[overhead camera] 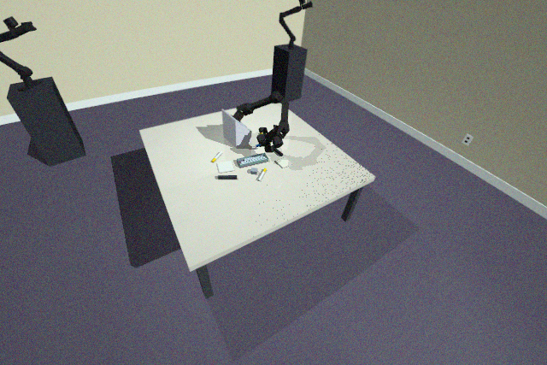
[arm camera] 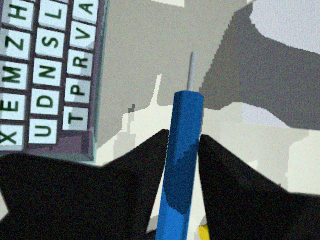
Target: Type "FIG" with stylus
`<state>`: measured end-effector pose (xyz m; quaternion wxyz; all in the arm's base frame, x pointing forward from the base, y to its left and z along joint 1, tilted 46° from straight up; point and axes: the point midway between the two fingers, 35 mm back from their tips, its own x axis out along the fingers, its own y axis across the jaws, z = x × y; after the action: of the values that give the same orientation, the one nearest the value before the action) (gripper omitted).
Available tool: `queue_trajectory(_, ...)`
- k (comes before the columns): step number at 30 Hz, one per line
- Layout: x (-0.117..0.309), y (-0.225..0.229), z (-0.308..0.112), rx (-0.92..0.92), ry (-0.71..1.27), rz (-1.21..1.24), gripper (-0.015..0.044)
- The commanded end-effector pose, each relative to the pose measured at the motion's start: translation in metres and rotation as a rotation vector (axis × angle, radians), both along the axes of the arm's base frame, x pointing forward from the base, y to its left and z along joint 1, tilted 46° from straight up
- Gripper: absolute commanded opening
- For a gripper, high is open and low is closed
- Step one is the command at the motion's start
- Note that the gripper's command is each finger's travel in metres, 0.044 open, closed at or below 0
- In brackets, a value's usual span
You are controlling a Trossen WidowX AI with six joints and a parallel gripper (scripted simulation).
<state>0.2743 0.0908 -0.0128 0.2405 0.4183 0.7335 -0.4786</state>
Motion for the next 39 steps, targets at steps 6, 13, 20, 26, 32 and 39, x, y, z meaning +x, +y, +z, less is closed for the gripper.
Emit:
queue_trajectory(6,0.005,-0.013,-0.008,0.119,-0.116,0.286,0.0)
queue_trajectory(13,0.008,-0.023,-0.013,0.213,-0.189,0.495,0.0)
queue_trajectory(20,0.012,-0.033,-0.017,0.312,-0.251,0.706,0.0)
queue_trajectory(26,0.015,-0.041,-0.021,0.401,-0.295,0.888,0.0)
queue_trajectory(32,0.018,-0.05,-0.024,0.496,-0.33,1.068,0.0)
queue_trajectory(39,0.021,-0.06,-0.028,0.613,-0.362,1.277,0.0)
